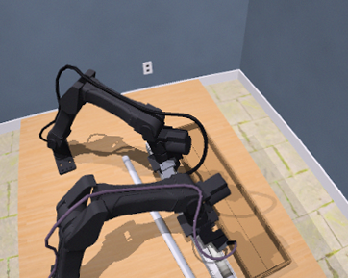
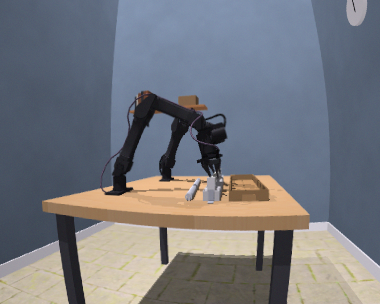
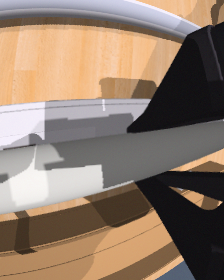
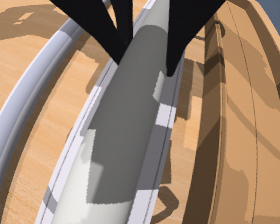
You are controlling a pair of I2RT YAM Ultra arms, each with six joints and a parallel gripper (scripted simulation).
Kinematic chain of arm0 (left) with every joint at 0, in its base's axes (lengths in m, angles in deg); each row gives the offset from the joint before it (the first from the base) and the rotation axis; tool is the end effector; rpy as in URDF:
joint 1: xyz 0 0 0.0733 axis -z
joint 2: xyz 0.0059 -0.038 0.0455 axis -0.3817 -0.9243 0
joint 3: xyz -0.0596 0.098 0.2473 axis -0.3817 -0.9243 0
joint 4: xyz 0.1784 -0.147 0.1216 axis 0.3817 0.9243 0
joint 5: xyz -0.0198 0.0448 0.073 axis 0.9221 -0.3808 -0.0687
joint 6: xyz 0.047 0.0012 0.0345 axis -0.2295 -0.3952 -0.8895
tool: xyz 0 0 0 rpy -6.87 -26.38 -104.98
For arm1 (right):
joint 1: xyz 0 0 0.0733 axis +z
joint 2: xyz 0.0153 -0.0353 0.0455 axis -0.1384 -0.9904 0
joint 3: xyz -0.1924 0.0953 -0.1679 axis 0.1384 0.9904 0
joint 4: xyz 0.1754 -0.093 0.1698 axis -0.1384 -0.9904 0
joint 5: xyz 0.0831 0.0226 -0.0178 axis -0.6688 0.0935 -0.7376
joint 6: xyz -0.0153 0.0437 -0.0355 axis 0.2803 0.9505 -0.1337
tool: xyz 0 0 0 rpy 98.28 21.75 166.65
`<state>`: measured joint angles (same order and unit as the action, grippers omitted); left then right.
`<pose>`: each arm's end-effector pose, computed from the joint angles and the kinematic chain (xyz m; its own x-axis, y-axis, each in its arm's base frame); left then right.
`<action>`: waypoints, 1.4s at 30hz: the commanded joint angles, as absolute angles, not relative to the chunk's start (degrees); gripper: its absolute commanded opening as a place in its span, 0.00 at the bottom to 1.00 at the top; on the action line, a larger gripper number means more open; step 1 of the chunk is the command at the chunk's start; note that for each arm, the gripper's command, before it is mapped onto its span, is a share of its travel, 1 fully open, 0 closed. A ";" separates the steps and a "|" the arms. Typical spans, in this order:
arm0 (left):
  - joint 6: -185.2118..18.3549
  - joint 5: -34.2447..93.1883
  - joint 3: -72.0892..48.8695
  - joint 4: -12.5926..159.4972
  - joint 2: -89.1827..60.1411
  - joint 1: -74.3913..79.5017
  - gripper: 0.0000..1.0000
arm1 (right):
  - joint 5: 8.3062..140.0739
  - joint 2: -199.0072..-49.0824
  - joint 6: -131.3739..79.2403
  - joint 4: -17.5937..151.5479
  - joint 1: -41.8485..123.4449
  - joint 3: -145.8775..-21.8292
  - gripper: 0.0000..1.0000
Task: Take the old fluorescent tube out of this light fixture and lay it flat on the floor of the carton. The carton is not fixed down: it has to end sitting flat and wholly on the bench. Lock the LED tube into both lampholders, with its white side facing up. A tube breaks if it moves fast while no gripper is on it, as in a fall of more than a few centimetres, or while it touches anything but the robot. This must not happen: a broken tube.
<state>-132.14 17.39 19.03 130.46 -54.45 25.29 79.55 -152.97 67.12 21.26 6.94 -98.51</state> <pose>0.3003 -0.3184 0.1988 0.0685 0.9976 -0.0011 0.9684 -0.0663 0.2405 0.3994 -0.0068 0.1989 0.0770 0.9970 -0.0024 0.9660 -0.0740 0.2478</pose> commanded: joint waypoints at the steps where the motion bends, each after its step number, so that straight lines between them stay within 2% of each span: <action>1: -132.98 19.68 23.09 133.41 -55.54 24.24 0.11 | 78.66 -154.24 66.56 18.42 6.53 -102.61 0.11; 26: -133.22 21.38 31.53 137.86 -58.83 22.60 0.11 | 78.28 -157.89 66.92 11.55 6.48 -111.86 0.11; 27: -132.98 21.39 31.81 137.85 -58.66 22.60 0.49 | 78.29 -157.56 66.90 11.57 6.47 -112.01 0.11; 42: -133.02 21.92 31.58 138.47 -58.98 23.33 0.49 | 78.77 -157.49 66.93 11.57 6.47 -112.22 0.11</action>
